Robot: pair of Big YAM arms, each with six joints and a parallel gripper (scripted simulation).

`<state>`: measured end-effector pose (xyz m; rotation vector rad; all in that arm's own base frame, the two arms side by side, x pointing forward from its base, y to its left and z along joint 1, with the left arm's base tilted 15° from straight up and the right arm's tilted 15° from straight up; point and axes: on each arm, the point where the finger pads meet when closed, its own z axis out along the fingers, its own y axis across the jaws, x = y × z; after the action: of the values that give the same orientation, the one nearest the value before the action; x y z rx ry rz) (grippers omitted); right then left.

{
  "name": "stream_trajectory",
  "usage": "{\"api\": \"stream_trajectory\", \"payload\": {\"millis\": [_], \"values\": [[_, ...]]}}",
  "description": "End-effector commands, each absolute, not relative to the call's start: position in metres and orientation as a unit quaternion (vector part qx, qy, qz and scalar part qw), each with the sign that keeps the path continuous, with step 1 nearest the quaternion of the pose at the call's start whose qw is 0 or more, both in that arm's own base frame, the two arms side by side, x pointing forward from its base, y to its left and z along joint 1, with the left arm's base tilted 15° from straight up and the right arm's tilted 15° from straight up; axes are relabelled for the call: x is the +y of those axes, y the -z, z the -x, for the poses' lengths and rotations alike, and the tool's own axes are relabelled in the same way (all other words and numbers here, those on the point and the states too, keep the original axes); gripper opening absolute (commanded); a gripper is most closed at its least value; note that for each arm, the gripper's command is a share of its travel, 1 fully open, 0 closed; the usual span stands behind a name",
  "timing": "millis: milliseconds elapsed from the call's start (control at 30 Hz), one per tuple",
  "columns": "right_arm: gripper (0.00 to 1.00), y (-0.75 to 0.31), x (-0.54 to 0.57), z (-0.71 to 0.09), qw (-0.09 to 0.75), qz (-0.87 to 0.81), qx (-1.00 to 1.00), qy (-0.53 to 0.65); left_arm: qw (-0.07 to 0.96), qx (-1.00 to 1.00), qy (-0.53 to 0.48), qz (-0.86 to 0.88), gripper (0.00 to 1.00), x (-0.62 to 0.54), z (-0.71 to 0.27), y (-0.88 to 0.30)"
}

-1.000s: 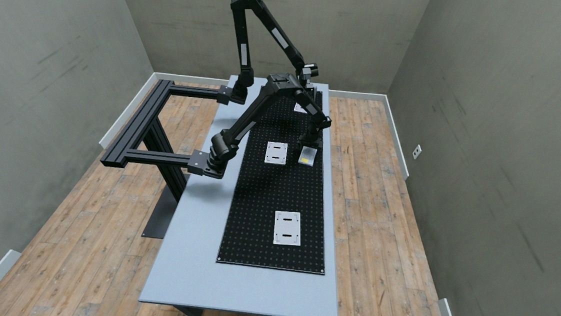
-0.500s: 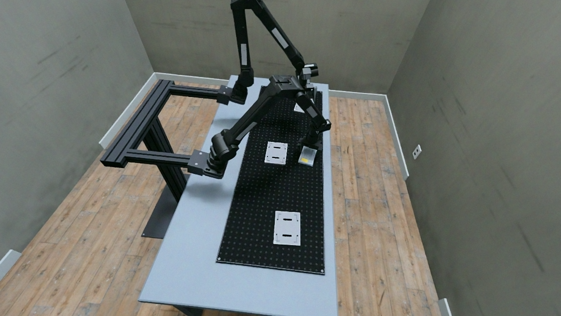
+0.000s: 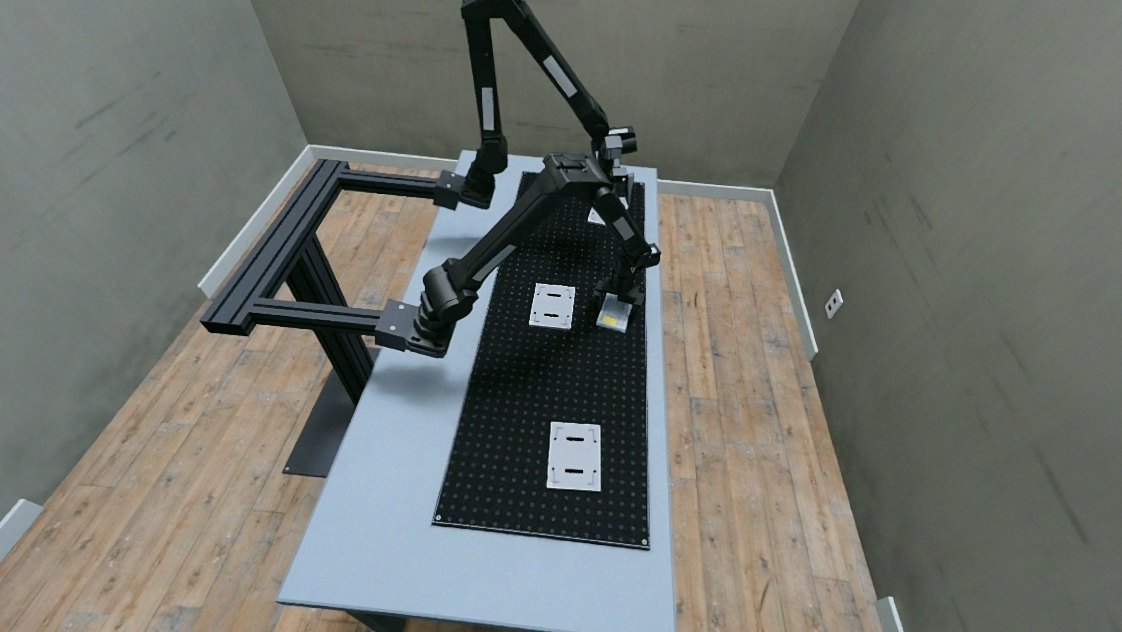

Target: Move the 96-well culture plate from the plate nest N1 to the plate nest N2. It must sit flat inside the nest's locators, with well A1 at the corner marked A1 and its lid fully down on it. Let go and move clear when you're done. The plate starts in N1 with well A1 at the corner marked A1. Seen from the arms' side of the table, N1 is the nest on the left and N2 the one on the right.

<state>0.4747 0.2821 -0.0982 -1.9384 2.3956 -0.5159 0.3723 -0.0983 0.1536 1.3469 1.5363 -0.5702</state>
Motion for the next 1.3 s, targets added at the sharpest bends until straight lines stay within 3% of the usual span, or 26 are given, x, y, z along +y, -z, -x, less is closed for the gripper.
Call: {"api": "stream_trajectory", "payload": {"millis": [0,300,367,433,467,800,1067,1267], "values": [[1.0,0.1,0.287,-0.479,0.012,0.629,0.76,0.165,0.506,0.612,0.215,-0.568,1.0,-0.099,-0.387,-0.175],[0.81,0.092,0.289,-0.482,0.019,0.627,0.761,0.166,0.506,0.612,0.215,-0.568,1.0,-0.099,-0.387,-0.175],[0.59,0.079,0.292,-0.477,0.023,0.628,0.76,0.166,0.506,0.612,0.215,-0.568,1.0,-0.099,-0.387,-0.175],[0.81,0.068,0.294,-0.472,0.024,0.626,0.762,0.166,0.506,0.612,0.215,-0.568,1.0,-0.099,-0.387,-0.175],[0.83,0.061,0.296,-0.469,0.025,0.626,0.762,0.166,0.506,0.612,0.215,-0.568,1.0,-0.099,-0.387,-0.175],[0.83,0.024,0.267,-0.463,0.024,0.644,0.746,0.168,0.506,0.612,0.215,-0.568,1.0,-0.099,-0.387,-0.175],[0.83,0.021,0.11,-0.446,0.014,0.708,0.683,0.181,0.493,0.623,0.232,-0.561,1.0,-0.115,-0.393,-0.164],[0.83,0.02,-0.009,-0.425,0.006,0.724,0.663,0.19,0.469,0.635,0.223,-0.572,1.0,-0.204,-0.42,-0.122]]}}
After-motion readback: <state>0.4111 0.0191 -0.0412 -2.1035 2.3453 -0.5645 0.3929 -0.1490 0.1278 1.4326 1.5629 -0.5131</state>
